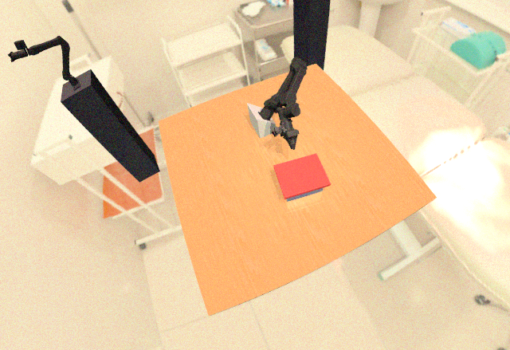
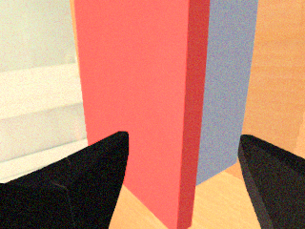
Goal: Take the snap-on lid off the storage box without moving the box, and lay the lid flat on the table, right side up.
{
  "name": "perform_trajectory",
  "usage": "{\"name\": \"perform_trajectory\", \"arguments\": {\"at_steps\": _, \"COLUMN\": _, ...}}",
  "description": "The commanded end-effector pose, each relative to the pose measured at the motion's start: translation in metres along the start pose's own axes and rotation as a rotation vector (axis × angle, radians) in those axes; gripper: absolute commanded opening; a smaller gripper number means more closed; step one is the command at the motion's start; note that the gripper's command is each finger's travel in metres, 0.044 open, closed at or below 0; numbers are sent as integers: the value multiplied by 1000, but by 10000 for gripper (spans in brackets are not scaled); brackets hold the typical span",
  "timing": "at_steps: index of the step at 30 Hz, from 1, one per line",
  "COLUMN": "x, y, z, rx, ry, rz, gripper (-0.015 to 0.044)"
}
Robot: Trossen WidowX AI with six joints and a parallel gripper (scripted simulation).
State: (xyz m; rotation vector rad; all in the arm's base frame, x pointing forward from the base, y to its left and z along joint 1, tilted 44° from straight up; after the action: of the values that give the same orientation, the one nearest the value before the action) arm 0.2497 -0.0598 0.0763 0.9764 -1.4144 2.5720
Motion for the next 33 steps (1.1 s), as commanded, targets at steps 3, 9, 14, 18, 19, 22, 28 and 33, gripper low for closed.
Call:
{"name": "perform_trajectory", "arguments": {"at_steps": 3, "x": -5, "y": 0, "z": -2, "rx": -1, "ry": 11, "rz": 0, "gripper": 235}}
{"name": "perform_trajectory", "arguments": {"at_steps": 9, "x": -14, "y": 0, "z": 0, "rx": 1, "ry": 9, "rz": -2, "gripper": 235}}
{"name": "perform_trajectory", "arguments": {"at_steps": 14, "x": -21, "y": -1, "z": 1, "rx": 1, "ry": 9, "rz": -2, "gripper": 235}}
{"name": "perform_trajectory", "arguments": {"at_steps": 18, "x": -27, "y": -1, "z": 1, "rx": 1, "ry": 9, "rz": -2, "gripper": 235}}
{"name": "perform_trajectory", "arguments": {"at_steps": 19, "x": -29, "y": -1, "z": 2, "rx": 1, "ry": 9, "rz": -2, "gripper": 235}}
{"name": "perform_trajectory", "arguments": {"at_steps": 22, "x": -34, "y": -1, "z": 2, "rx": 1, "ry": 9, "rz": -2, "gripper": 235}}
{"name": "perform_trajectory", "arguments": {"at_steps": 28, "x": -43, "y": -1, "z": 2, "rx": 2, "ry": 9, "rz": -1, "gripper": 235}}
{"name": "perform_trajectory", "arguments": {"at_steps": 33, "x": -51, "y": -1, "z": 1, "rx": 1, "ry": 10, "rz": 0, "gripper": 235}}
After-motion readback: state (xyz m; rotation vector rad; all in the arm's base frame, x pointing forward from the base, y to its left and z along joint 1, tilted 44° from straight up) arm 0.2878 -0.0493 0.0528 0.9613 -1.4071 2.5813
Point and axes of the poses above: the point midway between the two fingers, 35 mm back from their tips, its own x axis back along the fingers, its own z axis across the jaws, y = z × x, the point moved 3 cm from there along x, back along the fingers, and after that the axes turned 8 degrees about -x, right-handed, at the moved point
